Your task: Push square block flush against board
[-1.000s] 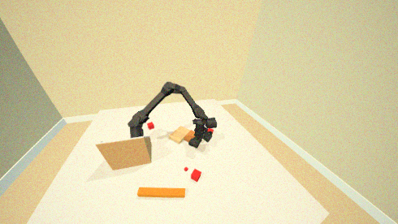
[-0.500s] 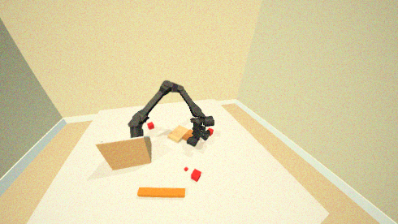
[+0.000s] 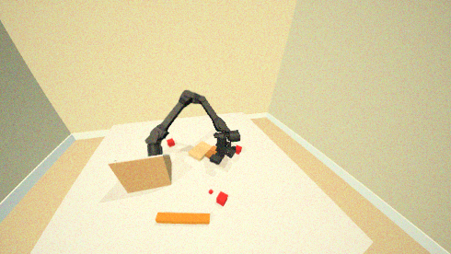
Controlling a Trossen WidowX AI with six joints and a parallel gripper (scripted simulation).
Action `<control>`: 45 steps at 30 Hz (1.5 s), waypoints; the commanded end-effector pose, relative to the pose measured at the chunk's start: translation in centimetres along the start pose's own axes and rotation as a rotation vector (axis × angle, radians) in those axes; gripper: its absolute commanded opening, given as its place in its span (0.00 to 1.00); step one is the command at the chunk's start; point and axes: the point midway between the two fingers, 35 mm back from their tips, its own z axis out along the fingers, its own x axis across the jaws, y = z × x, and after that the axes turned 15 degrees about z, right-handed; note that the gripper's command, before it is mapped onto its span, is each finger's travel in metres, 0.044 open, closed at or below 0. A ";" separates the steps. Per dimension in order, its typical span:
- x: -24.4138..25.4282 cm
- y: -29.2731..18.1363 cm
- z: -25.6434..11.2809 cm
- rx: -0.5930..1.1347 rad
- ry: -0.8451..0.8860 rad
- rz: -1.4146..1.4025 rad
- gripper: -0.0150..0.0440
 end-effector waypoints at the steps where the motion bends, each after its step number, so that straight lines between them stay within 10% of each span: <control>1: 0.0 -0.3 0.4 0.017 -0.009 0.001 0.25; 32: 1.3 4.6 0.5 0.016 -0.008 -0.001 0.25; 45: 1.6 4.2 -4.8 0.007 0.002 -0.044 0.25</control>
